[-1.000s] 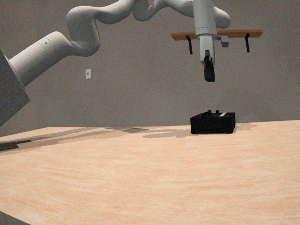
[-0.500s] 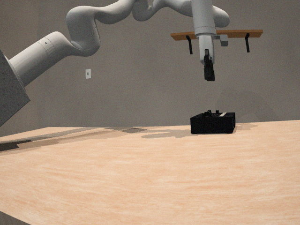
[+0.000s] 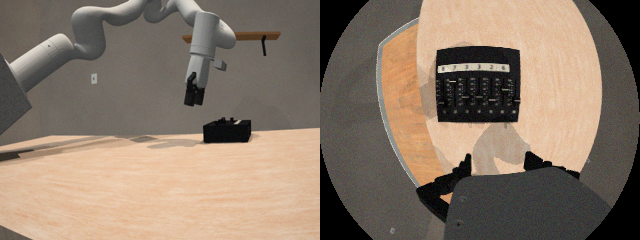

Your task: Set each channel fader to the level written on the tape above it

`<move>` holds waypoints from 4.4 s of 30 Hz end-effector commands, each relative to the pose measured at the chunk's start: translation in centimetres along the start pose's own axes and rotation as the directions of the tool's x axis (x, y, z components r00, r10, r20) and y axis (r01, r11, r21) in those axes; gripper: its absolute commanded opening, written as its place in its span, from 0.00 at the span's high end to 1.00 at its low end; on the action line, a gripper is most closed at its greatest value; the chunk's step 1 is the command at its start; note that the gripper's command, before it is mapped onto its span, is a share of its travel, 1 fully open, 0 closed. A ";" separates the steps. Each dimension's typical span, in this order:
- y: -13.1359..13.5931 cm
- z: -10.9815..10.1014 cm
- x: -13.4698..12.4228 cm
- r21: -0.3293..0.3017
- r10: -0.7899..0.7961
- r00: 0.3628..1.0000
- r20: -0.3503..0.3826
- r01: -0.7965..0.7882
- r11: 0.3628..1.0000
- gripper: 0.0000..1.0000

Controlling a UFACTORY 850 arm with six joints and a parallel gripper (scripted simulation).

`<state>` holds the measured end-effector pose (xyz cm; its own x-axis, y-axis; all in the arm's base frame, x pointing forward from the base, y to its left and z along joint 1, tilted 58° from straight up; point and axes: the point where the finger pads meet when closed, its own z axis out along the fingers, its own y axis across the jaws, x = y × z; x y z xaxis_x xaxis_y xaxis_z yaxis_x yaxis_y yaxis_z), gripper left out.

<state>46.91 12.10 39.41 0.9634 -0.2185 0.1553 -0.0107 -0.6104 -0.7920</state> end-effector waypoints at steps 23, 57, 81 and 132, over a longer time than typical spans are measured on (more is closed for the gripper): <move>0.1 0.2 -0.2 0.001 0.003 1.000 0.005 -0.003 1.000 0.00; 0.1 0.2 -0.2 0.001 0.003 1.000 0.005 -0.003 1.000 0.00; -3.6 -9.6 9.0 -0.043 -0.147 0.953 -0.266 0.141 0.989 0.00; -9.7 -0.4 5.2 -0.007 -0.013 0.964 -0.264 0.012 1.000 1.00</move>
<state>51.91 16.67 48.07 0.8589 -0.4036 0.3153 -0.0019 -0.6181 -0.7861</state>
